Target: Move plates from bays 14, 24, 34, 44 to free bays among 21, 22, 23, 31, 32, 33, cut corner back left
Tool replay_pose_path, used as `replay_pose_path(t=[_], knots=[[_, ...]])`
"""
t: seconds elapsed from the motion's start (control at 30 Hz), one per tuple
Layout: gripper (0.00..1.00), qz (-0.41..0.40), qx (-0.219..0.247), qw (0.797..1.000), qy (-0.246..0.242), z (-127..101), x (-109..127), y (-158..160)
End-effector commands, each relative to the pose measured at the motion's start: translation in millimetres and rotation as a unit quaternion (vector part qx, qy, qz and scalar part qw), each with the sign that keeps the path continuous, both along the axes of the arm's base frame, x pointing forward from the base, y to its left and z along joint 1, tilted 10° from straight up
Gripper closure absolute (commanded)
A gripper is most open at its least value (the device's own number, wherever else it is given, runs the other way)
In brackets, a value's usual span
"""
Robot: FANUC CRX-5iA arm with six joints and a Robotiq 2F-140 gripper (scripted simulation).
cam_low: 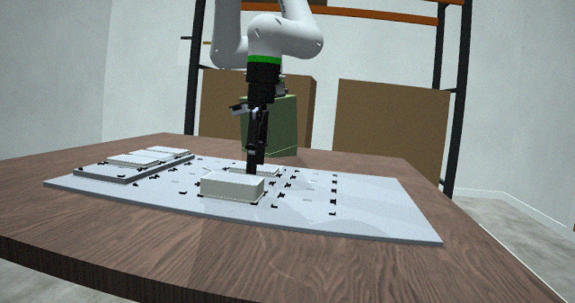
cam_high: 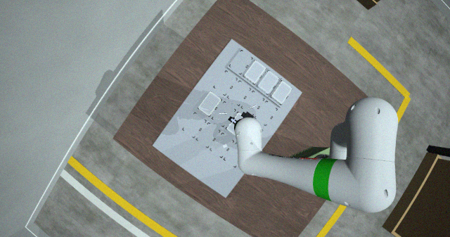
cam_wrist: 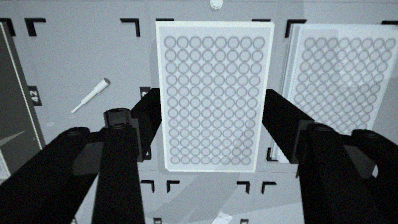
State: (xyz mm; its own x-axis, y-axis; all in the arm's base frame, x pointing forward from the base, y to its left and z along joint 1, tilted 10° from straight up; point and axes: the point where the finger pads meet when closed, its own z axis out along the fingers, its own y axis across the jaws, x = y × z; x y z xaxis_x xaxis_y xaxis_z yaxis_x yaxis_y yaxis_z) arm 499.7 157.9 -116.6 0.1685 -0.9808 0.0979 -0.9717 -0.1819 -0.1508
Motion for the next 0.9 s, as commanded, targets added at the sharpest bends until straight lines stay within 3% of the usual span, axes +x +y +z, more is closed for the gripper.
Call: replay_pose_path(t=[0.0,0.87], knots=[[0.90,0.000,0.000,1.000,-0.001,0.6,0.5,0.4],[0.90,0.000,0.000,1.000,-0.001,-4.9,1.5,-0.1]])
